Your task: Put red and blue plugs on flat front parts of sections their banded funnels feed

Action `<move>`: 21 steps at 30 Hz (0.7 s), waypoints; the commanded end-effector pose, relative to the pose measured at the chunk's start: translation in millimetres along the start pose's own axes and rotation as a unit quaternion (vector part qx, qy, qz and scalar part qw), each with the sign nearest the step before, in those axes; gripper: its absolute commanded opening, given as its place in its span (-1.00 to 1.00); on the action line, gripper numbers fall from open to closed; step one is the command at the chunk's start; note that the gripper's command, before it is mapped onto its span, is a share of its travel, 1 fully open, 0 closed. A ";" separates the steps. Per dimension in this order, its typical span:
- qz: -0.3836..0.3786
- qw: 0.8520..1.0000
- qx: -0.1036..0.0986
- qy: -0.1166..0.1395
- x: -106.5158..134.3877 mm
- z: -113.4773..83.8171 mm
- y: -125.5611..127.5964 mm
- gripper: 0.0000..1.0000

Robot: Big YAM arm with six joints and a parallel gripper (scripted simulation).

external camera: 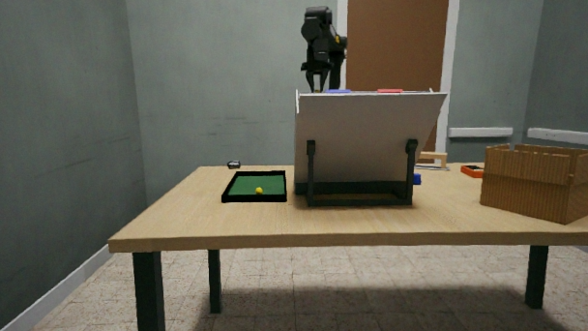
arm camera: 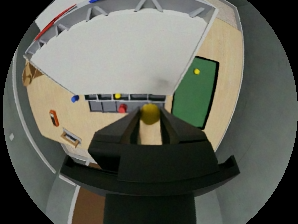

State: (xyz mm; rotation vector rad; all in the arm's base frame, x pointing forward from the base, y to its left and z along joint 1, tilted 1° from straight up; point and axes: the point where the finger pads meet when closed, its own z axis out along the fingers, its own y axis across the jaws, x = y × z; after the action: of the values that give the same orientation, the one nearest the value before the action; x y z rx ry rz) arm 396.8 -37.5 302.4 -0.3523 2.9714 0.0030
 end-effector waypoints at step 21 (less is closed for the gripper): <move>0.017 0.999 0.005 -0.028 -38.2 -57.9 43.4 -1.00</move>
State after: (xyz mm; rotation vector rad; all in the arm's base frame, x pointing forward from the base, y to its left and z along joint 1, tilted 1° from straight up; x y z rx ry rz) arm 404.6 5.7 340.8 -0.3006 2.9565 0.0078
